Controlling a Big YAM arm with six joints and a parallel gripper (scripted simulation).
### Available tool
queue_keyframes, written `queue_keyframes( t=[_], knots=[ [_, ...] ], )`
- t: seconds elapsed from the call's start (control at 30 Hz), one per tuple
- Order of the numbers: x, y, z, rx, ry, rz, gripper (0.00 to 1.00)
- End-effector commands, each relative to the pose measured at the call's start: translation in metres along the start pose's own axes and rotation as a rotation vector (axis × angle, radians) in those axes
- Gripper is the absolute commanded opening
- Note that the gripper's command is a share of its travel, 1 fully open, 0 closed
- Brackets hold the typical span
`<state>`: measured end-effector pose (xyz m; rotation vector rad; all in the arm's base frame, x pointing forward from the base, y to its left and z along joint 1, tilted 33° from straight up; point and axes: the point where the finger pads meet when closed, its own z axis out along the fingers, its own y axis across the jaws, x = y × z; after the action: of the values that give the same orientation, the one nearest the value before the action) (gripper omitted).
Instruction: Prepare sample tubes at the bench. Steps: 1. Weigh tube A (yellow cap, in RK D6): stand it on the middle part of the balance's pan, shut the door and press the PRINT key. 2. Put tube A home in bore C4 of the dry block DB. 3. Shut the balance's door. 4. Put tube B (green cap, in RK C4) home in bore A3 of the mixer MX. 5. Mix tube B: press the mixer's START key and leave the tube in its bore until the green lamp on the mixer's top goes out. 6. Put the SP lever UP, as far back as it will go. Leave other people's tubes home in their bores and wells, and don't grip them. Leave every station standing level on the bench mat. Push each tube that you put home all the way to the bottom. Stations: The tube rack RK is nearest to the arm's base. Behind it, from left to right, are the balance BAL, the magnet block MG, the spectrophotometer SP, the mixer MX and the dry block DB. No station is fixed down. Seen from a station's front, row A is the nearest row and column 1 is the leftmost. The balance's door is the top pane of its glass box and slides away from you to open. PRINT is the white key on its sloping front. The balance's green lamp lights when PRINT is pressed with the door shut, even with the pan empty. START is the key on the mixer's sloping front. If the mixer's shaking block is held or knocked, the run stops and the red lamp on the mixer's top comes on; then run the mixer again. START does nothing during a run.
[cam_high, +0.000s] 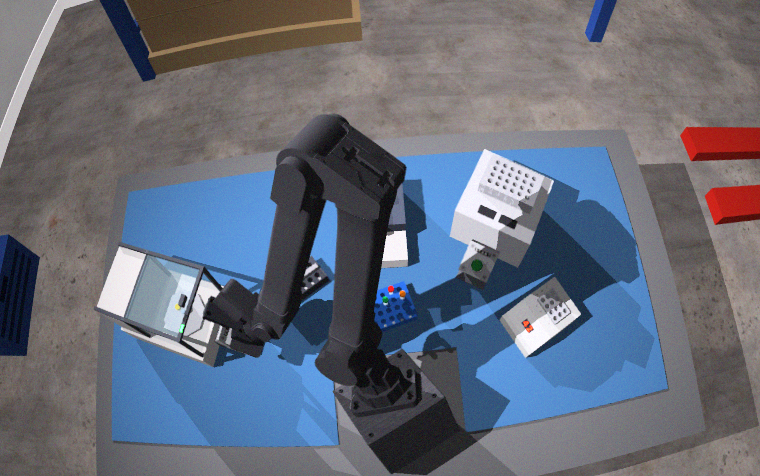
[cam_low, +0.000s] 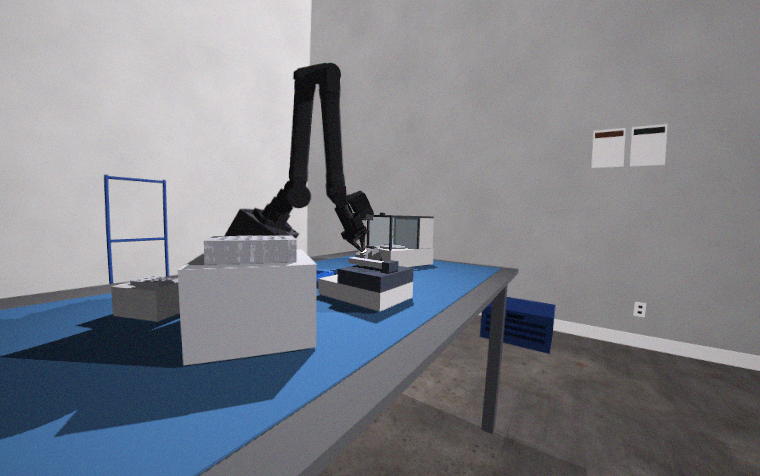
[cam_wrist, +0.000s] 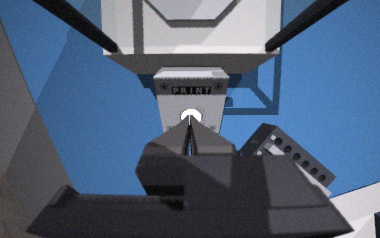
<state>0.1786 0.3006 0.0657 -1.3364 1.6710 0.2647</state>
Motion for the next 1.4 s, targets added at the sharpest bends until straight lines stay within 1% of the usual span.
queue_keyframes(
  t=[0.0,1.13,1.17,1.23,1.3,1.37],
  knots=[
    [-0.014,-0.008,0.008,0.018,-0.023,-0.001,0.0],
    [-0.014,-0.008,0.008,0.018,-0.023,-0.001,0.0],
    [-0.013,-0.007,0.007,0.015,-0.019,-0.003,0.0],
    [-0.018,-0.005,-0.001,0.009,-0.027,-0.002,0.0],
    [-0.018,-0.005,-0.001,0.009,-0.027,-0.002,0.0],
    [-0.01,0.0,-0.006,-0.002,-0.015,-0.003,0.0]
  ],
)
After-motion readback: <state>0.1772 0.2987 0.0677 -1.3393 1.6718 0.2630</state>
